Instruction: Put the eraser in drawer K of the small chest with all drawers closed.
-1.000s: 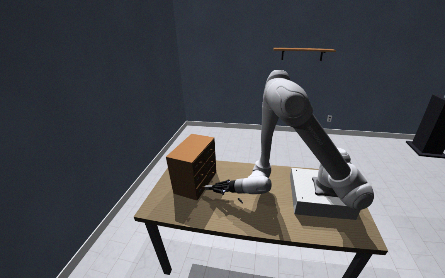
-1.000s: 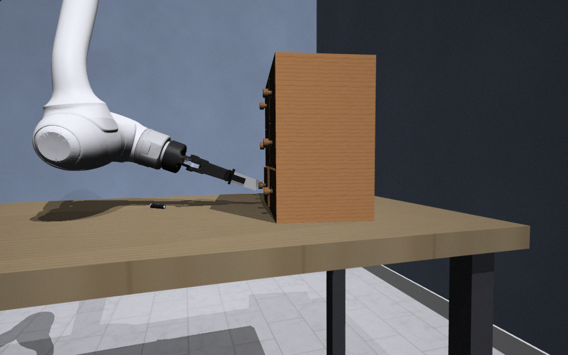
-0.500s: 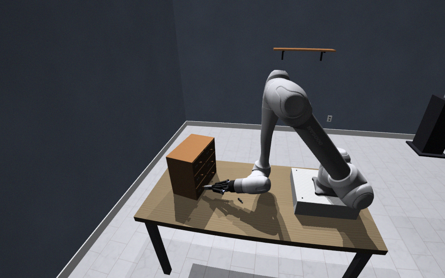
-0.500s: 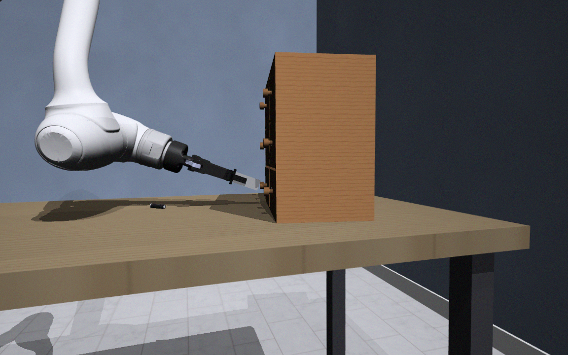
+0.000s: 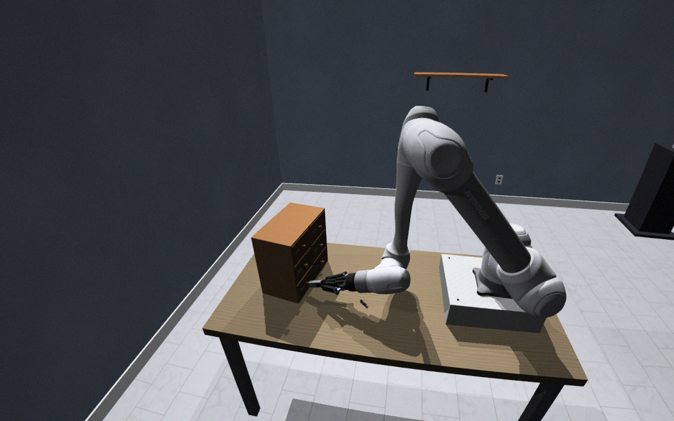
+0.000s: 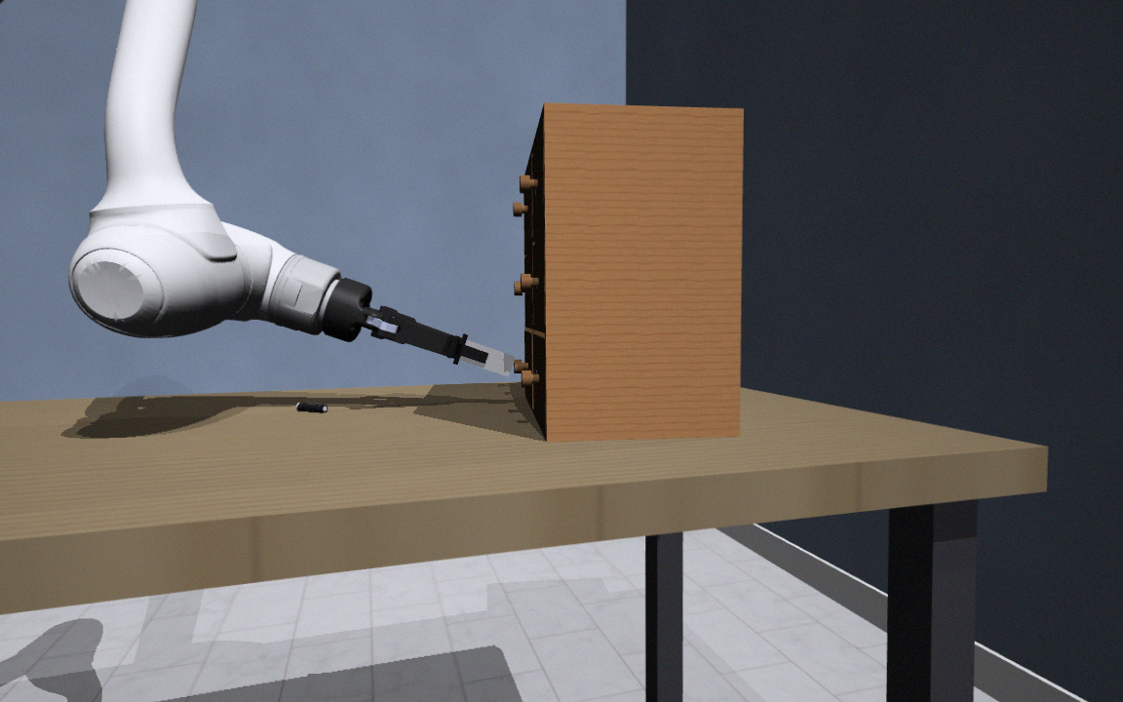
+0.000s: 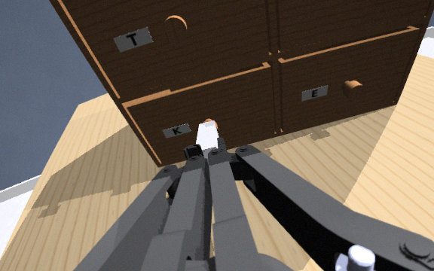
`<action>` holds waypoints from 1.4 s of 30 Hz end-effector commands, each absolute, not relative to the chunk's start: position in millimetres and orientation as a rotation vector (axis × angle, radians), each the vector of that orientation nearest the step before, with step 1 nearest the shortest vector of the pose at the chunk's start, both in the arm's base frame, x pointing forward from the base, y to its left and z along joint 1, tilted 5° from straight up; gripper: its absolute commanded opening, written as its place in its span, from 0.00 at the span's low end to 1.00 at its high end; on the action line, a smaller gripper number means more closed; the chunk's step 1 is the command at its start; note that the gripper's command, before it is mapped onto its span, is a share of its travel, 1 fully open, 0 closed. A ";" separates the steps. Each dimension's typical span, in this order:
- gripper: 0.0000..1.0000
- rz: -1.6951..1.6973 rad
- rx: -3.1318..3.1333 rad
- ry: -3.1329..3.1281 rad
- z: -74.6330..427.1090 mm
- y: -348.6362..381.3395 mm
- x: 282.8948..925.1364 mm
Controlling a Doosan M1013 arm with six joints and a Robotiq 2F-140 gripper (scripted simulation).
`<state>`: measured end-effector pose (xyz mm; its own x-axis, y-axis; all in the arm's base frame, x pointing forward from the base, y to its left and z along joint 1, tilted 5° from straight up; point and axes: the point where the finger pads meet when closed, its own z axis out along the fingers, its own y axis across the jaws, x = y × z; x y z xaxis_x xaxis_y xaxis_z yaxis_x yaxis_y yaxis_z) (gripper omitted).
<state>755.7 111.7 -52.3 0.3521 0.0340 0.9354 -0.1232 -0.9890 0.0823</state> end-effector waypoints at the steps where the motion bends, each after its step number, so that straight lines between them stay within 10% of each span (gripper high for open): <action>1: 0.00 1.712 2.466 -0.082 -52.2 111.8 755.7; 42: 0.00 1.712 2.466 -0.082 -52.1 113.0 745.5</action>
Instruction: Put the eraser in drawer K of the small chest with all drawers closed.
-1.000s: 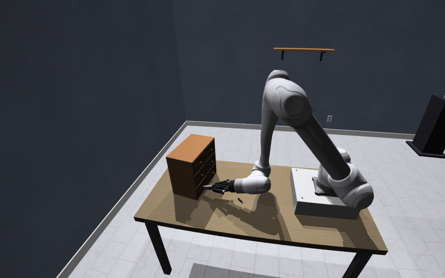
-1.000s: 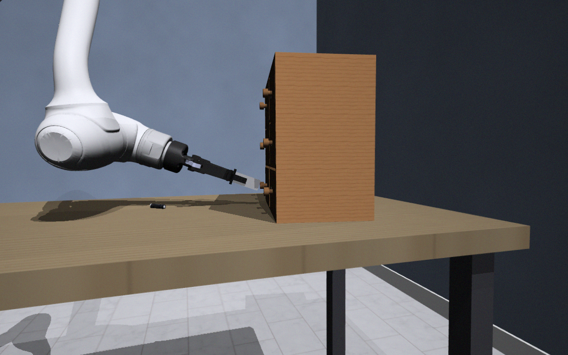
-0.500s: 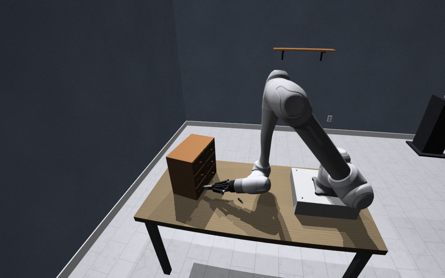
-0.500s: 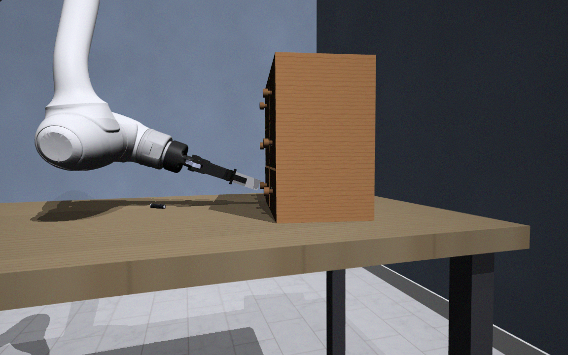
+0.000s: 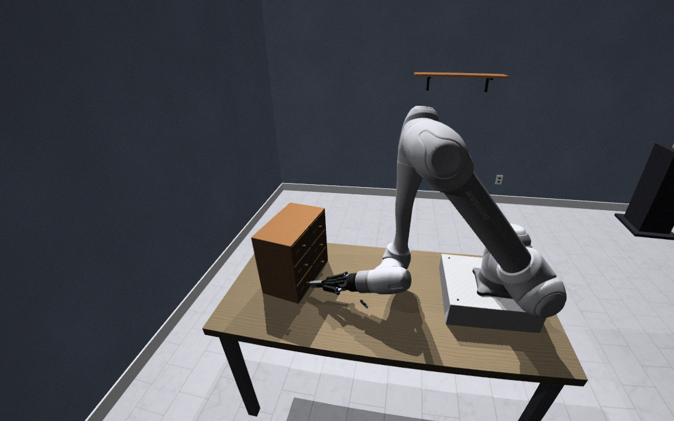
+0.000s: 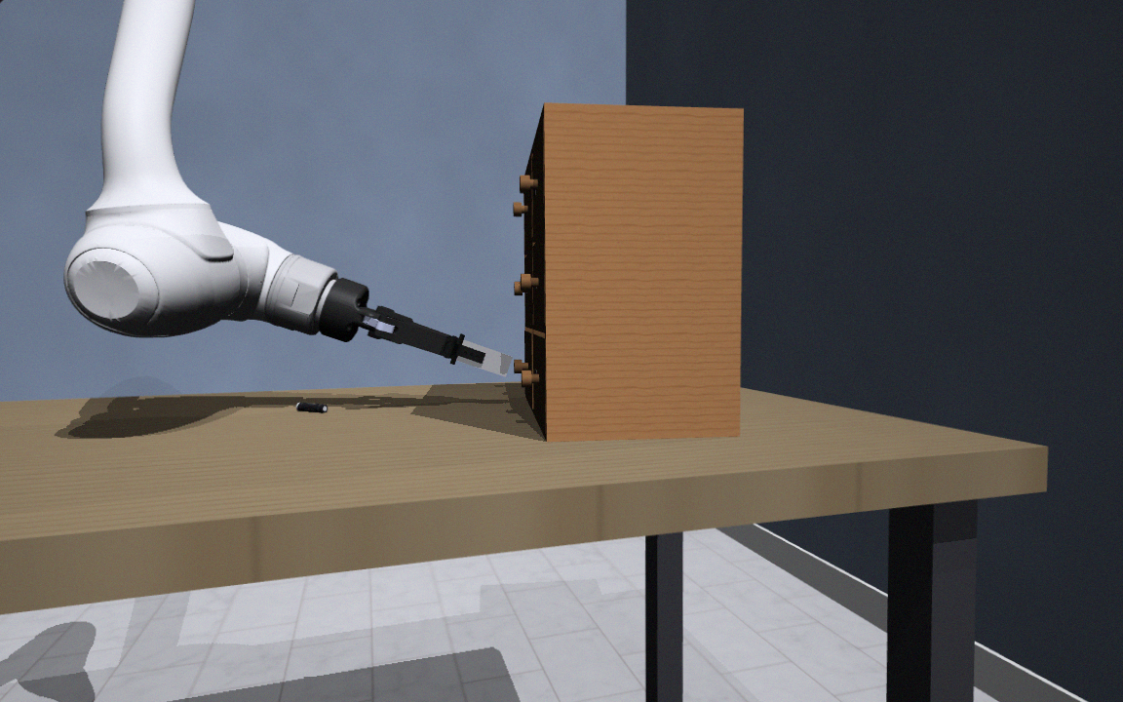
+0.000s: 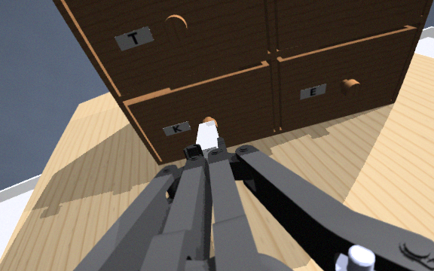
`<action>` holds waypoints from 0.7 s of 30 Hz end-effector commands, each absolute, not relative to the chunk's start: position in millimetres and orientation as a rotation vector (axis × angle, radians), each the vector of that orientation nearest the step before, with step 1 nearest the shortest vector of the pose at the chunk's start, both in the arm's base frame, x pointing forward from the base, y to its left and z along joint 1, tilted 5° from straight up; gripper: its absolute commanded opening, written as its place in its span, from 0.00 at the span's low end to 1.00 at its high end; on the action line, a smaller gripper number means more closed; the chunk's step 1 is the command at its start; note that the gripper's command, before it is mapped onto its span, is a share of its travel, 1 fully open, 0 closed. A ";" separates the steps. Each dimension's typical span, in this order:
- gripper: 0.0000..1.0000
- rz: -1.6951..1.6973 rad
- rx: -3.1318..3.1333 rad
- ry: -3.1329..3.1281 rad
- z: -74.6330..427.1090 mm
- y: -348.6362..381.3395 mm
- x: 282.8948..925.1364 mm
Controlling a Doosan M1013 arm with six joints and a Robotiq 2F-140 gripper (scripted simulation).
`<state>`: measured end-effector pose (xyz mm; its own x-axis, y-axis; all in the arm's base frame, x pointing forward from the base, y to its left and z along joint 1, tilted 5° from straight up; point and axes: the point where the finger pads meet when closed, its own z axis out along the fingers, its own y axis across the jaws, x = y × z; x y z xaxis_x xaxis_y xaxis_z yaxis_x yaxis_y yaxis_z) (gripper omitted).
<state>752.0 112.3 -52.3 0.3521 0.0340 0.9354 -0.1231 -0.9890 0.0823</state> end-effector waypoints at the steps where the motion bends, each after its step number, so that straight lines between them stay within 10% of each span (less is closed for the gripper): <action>1: 0.00 1.712 2.466 -0.082 -52.1 113.6 741.1; 21: 0.00 1.712 2.466 -0.082 -20.7 122.4 691.0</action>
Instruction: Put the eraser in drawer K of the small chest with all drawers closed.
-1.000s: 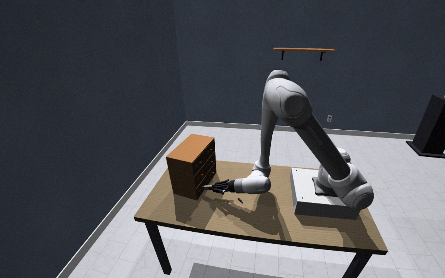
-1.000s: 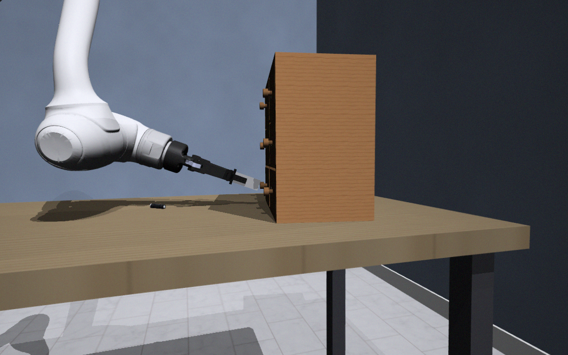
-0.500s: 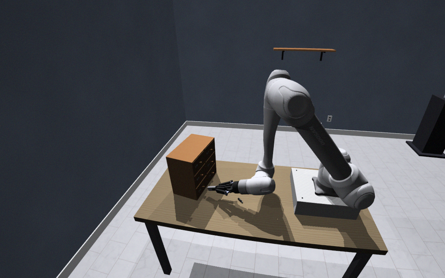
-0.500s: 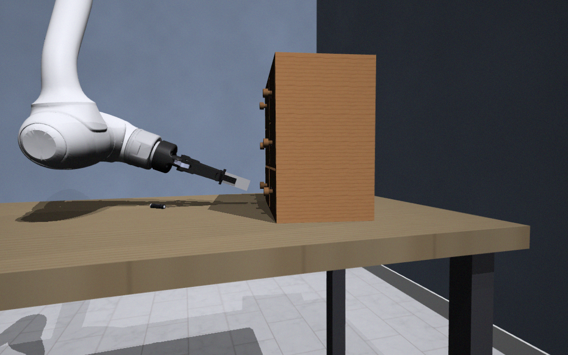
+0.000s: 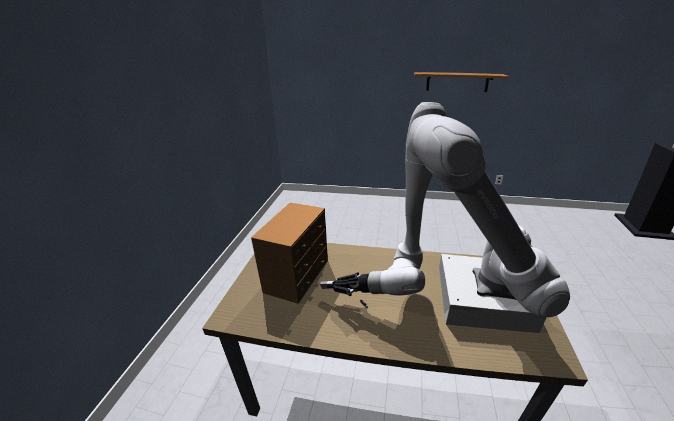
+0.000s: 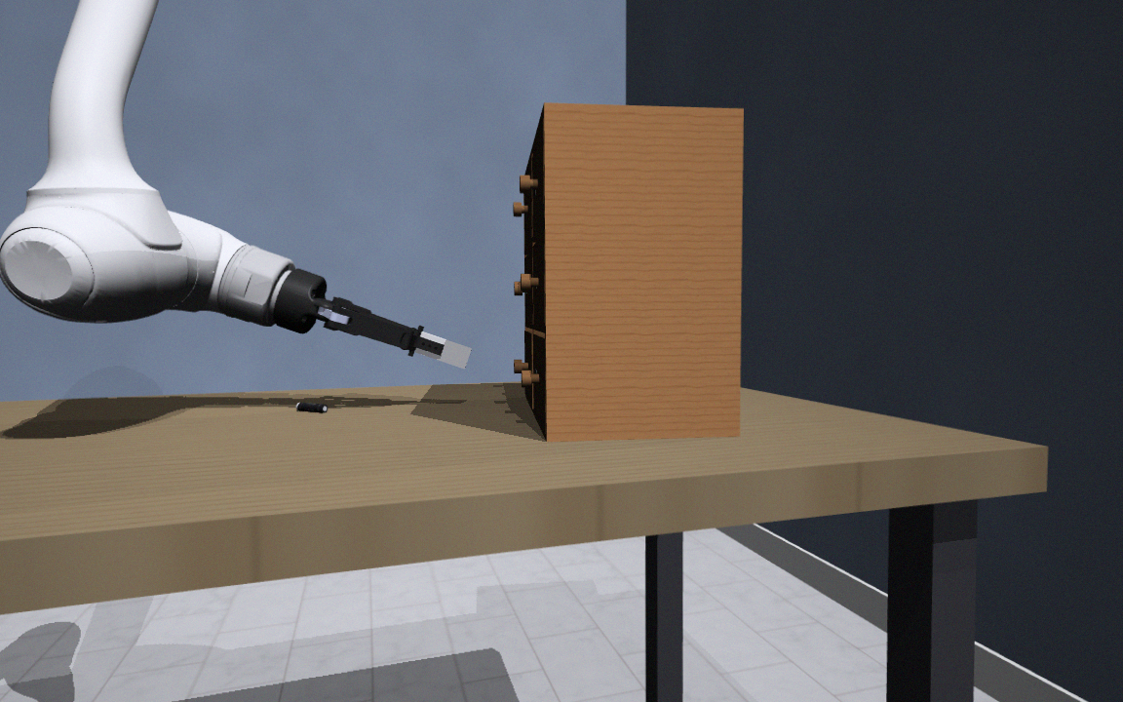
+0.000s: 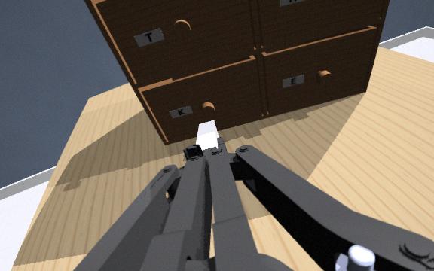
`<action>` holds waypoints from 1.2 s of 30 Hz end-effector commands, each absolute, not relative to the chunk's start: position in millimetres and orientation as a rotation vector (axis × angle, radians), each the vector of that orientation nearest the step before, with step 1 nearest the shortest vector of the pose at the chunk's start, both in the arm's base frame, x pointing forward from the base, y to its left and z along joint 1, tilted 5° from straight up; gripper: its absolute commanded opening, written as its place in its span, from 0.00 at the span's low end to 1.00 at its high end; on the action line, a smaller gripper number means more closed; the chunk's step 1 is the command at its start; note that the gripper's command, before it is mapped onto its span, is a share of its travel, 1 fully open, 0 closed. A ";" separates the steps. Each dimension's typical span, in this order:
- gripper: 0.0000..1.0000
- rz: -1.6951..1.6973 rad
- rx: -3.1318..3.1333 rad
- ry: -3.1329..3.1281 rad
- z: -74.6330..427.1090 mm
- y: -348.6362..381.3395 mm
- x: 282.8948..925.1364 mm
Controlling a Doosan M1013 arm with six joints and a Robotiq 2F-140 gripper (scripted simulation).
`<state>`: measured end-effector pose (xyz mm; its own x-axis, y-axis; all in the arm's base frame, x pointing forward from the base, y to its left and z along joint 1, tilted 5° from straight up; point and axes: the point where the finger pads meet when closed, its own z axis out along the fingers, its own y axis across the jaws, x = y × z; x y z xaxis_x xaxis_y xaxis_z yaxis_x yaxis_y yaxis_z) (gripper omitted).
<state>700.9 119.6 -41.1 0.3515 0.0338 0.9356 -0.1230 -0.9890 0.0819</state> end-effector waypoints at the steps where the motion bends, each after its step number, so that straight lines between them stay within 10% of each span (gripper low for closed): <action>1: 0.00 1.712 2.466 -0.082 -10.7 123.9 686.1; 36: 0.00 1.422 2.649 -0.106 66.5 135.7 639.2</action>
<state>645.3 135.8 60.2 0.4741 0.0110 0.8804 -0.1175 -0.9902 0.0757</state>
